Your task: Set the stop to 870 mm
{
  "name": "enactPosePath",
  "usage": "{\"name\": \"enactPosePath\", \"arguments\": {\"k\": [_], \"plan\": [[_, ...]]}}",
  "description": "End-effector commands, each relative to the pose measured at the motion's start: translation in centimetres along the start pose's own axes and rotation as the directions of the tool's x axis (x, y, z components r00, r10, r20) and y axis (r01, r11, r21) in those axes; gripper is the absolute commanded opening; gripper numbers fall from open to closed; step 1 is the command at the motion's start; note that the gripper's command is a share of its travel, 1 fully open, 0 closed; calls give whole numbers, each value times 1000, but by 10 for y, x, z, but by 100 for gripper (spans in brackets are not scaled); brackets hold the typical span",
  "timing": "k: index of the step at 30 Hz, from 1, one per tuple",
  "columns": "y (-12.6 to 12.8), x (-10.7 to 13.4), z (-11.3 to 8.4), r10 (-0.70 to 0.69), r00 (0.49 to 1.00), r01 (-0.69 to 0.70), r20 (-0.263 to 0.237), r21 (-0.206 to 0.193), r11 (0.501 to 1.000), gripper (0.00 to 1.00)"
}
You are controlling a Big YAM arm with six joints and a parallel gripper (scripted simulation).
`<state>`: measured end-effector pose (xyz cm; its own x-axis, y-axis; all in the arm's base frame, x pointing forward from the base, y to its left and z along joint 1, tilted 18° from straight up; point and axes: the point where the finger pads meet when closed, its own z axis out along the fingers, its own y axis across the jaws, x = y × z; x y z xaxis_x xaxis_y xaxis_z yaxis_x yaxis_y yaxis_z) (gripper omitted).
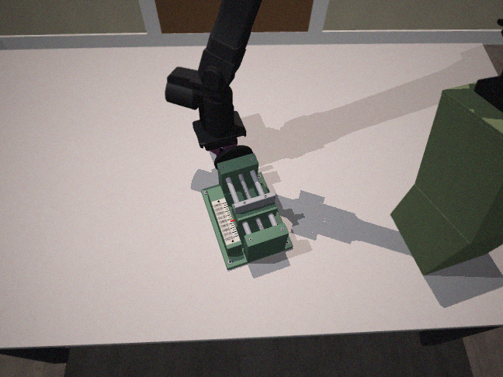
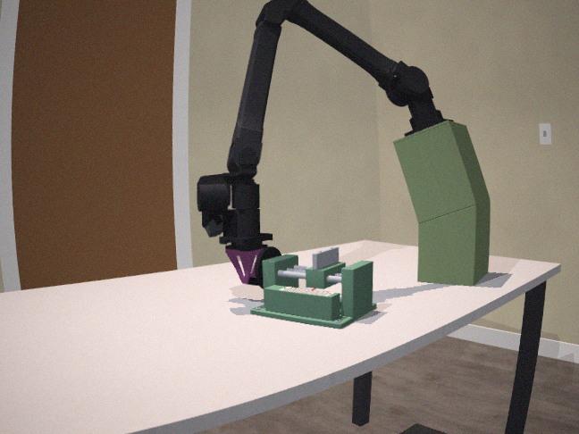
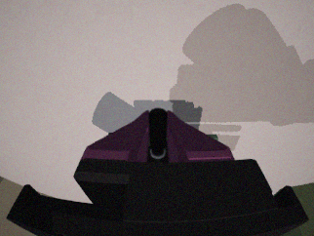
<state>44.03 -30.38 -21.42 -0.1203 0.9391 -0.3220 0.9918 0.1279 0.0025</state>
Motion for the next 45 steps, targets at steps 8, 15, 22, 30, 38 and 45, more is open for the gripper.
{"name": "enactPosePath", "arguments": {"k": [8, 15, 22, 30, 38, 45], "plan": [[-21, -2, 19, 5, 1000, -5, 0, 19, 1000, 6], [-25, -1, 20, 4, 1000, -4, -2, 21, 1000, 6], [-34, -1, 23, 4, 1000, -4, -2, 21, 1000, 6], [-35, -1, 23, 4, 1000, -4, -2, 21, 1000, 6], [-45, 0, 19, 3, 1000, -3, -5, 25, 1000, 6], [-48, 1, 19, 2, 1000, -1, -8, 28, 1000, 6]]}}
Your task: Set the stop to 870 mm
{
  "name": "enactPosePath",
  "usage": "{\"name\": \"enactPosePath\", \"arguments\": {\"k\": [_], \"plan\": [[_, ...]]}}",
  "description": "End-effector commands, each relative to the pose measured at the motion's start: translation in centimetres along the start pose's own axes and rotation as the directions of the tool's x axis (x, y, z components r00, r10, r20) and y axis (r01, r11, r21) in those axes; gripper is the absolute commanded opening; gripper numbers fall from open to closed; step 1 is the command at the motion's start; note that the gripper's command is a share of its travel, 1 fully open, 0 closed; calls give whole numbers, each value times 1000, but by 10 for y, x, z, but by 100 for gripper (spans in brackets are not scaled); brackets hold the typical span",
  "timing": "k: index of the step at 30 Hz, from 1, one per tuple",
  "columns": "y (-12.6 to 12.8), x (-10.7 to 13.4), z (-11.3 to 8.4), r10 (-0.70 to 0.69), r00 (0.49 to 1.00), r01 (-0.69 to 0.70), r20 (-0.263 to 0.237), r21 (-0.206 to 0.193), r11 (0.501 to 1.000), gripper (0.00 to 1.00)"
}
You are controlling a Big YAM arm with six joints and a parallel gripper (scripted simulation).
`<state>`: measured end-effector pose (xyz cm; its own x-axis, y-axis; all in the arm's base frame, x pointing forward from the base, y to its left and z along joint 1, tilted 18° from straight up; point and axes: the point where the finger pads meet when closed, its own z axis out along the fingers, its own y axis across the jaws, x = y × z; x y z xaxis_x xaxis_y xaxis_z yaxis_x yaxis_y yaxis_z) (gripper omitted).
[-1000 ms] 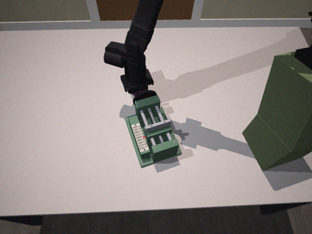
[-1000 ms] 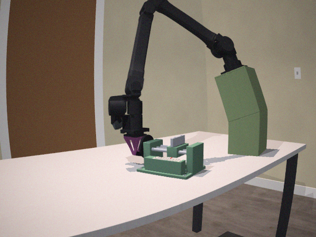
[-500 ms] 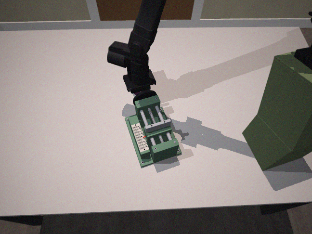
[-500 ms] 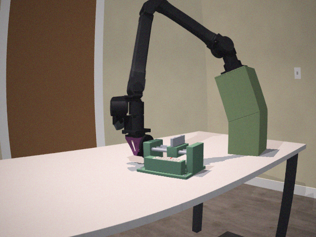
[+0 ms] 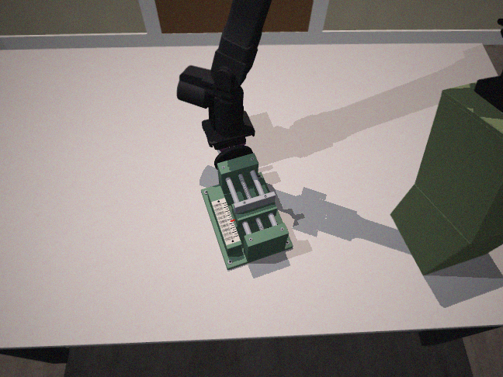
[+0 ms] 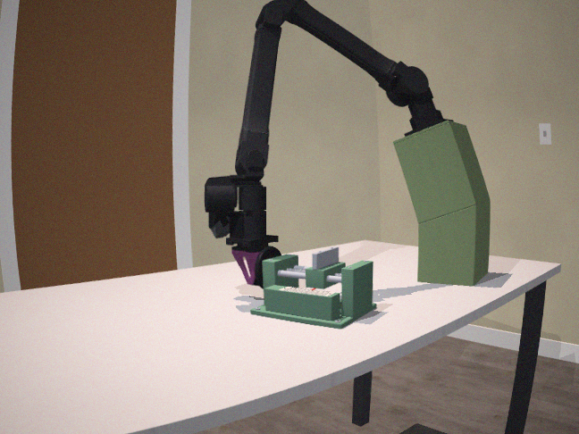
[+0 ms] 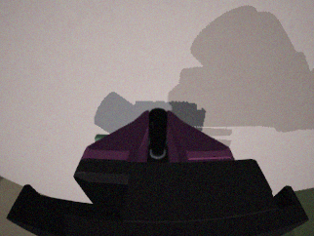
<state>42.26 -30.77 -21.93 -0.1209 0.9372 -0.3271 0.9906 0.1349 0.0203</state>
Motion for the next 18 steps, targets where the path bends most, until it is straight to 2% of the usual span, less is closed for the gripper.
{"name": "enactPosePath", "arguments": {"k": [1, 5, 9, 14, 18], "plan": [[-30, 1, 13, 3, 1000, -2, -14, 48, 999, 6], [-32, 1, 11, 3, 1000, -2, -14, 48, 999, 6], [-27, -12, -5, 10, 1000, -11, 8, 24, 1000, 6], [-38, 1, 6, 2, 1000, -1, -16, 50, 999, 6], [-37, -1, 4, 3, 1000, -2, -14, 48, 999, 6]]}}
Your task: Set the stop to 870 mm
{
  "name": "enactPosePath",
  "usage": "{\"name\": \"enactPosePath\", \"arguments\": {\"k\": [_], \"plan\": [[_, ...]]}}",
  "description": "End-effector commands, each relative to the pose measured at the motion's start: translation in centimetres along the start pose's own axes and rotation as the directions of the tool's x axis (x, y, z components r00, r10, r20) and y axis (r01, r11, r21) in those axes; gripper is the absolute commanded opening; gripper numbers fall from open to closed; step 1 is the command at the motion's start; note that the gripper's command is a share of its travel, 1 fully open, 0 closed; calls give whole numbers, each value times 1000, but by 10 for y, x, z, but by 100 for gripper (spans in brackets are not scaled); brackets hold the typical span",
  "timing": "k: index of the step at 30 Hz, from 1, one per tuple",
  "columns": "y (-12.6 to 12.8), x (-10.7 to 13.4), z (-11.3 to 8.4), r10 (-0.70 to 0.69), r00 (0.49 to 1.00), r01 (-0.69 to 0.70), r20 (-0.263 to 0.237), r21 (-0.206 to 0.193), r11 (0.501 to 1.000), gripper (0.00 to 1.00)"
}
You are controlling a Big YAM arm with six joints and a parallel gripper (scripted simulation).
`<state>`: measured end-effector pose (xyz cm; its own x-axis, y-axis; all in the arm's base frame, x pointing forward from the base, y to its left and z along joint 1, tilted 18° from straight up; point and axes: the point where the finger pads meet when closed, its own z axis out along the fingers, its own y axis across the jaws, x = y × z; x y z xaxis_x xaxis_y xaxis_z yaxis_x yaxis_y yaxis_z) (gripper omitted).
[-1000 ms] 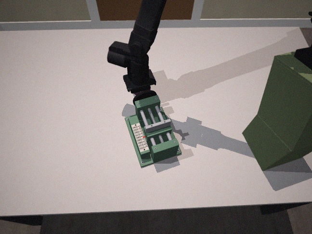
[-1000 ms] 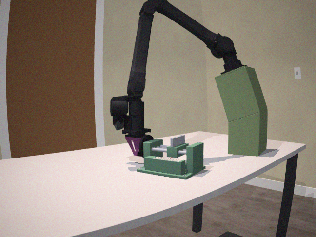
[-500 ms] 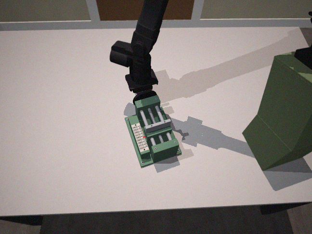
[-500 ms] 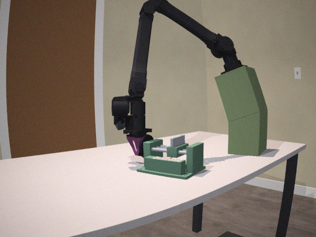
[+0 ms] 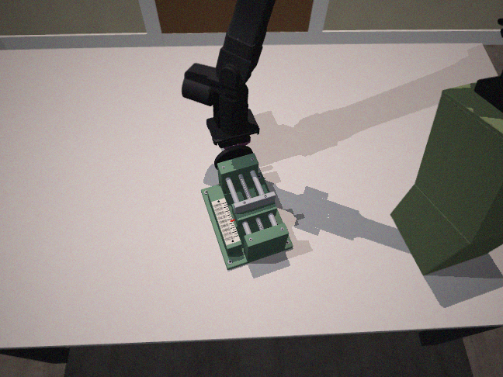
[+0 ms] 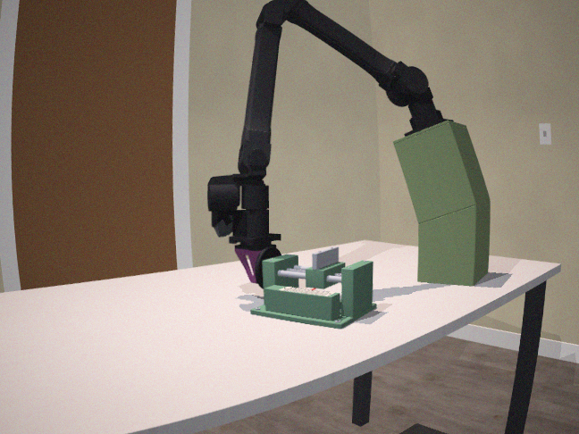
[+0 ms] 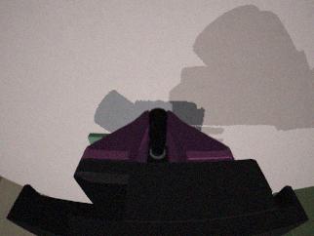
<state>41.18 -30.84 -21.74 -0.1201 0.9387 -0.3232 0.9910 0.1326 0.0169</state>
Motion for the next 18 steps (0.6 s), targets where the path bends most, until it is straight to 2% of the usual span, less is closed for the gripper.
{"name": "enactPosePath", "arguments": {"k": [1, 3, 8, 11, 14, 17, 18], "plan": [[-24, -5, 2, 4, 1000, -4, -2, 36, 999, 6], [-19, -14, -9, 10, 1000, -10, 14, 18, 1000, 6], [-24, -14, -16, 10, 1000, -11, 15, 17, 1000, 6], [-25, -14, -18, 11, 1000, -11, 16, 16, 1000, 6], [-32, -4, -9, 5, 1000, -5, -1, 35, 999, 6], [-30, -7, -12, 6, 1000, -6, 2, 31, 1000, 6], [-27, -13, -20, 9, 1000, -9, 11, 21, 1000, 6]]}}
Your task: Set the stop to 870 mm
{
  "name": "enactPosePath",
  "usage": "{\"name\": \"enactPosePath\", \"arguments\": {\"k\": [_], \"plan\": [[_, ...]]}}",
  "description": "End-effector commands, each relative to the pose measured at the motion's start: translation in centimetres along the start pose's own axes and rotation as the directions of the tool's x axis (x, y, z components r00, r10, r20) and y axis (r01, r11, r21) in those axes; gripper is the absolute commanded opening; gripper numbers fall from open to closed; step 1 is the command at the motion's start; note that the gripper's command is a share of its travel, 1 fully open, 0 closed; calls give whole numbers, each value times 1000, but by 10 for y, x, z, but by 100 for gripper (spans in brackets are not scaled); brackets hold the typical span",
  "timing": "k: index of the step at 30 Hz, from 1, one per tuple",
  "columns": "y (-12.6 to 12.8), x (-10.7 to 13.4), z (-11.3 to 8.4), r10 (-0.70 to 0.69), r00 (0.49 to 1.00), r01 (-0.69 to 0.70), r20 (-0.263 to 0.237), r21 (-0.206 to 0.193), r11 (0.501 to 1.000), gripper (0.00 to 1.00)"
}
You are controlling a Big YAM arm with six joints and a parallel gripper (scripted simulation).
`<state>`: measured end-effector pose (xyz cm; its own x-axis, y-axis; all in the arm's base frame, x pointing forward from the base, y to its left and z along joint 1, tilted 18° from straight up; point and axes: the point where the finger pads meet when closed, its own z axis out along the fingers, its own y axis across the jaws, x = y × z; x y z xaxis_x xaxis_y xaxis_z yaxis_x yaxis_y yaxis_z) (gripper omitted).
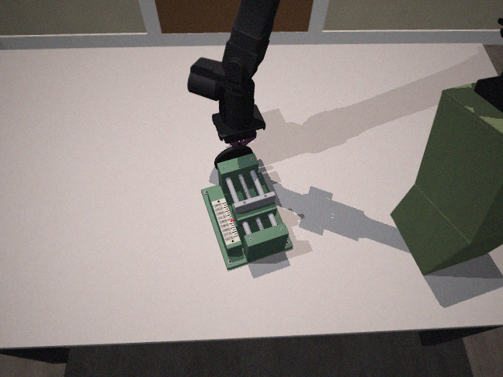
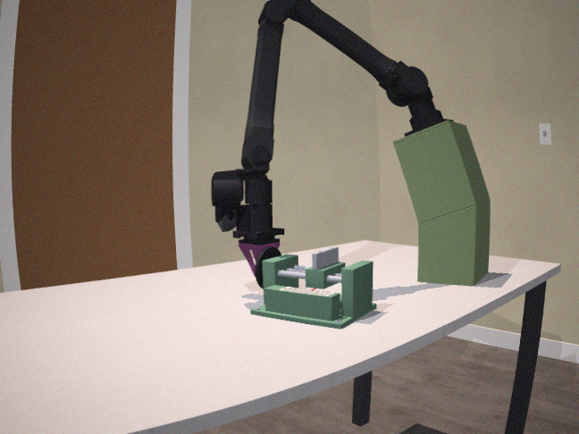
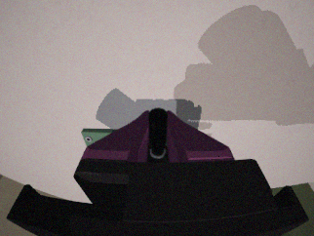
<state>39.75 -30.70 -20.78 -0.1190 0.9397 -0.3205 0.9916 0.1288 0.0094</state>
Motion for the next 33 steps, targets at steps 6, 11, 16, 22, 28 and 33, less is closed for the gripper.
{"name": "enactPosePath", "arguments": {"k": [6, 11, 16, 22, 28, 33], "plan": [[-17, -12, -24, 7, 1000, -7, 11, 16, 1000, 6], [-18, -11, -31, 10, 1000, -10, 11, 16, 1000, 6], [-18, -11, -32, 12, 1000, -12, 11, 16, 1000, 6], [-2, -2, -44, 2, 1000, -2, 11, 6, 1000, 6], [4, -5, -51, 6, 1000, -6, 13, 4, 1000, 6], [2, -8, -50, 11, 1000, -11, 14, 5, 1000, 6]]}}
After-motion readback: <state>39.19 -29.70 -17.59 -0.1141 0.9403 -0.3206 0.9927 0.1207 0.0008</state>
